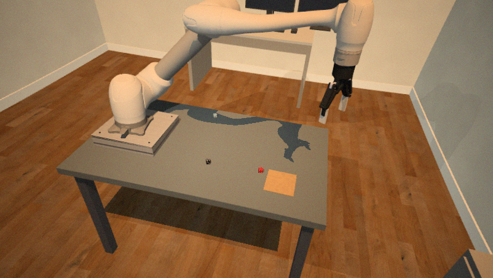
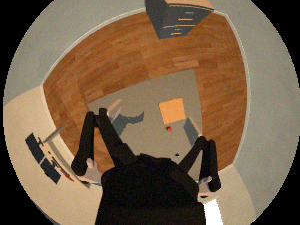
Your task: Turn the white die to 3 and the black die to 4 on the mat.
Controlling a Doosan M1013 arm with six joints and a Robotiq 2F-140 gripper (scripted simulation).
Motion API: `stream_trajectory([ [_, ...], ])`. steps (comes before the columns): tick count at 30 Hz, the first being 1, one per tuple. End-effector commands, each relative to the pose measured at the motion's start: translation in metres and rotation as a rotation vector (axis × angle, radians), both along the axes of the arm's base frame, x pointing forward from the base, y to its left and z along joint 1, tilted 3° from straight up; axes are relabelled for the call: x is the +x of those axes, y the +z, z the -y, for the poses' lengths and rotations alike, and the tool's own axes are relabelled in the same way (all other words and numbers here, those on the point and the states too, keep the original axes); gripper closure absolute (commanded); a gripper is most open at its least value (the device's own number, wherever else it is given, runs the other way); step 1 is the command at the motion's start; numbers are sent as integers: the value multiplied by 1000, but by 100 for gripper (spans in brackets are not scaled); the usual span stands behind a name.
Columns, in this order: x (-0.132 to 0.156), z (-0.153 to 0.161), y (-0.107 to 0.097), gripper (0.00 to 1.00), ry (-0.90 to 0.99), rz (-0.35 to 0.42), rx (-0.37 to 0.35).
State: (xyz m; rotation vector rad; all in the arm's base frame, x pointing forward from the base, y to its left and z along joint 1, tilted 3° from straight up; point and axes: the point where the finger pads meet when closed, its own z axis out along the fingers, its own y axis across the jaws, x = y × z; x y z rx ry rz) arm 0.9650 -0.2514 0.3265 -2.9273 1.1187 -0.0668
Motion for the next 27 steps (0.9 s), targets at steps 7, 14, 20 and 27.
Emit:
stream_trajectory([
  [7, -102, 21, -40, 0, 156, 9, 7],
  [14, -217, 18, -89, 0, 288, 2, 14],
  [20, -281, 9, -118, 0, 352, -1, 18],
  [27, -371, -10, -158, 0, 435, -4, 22],
])
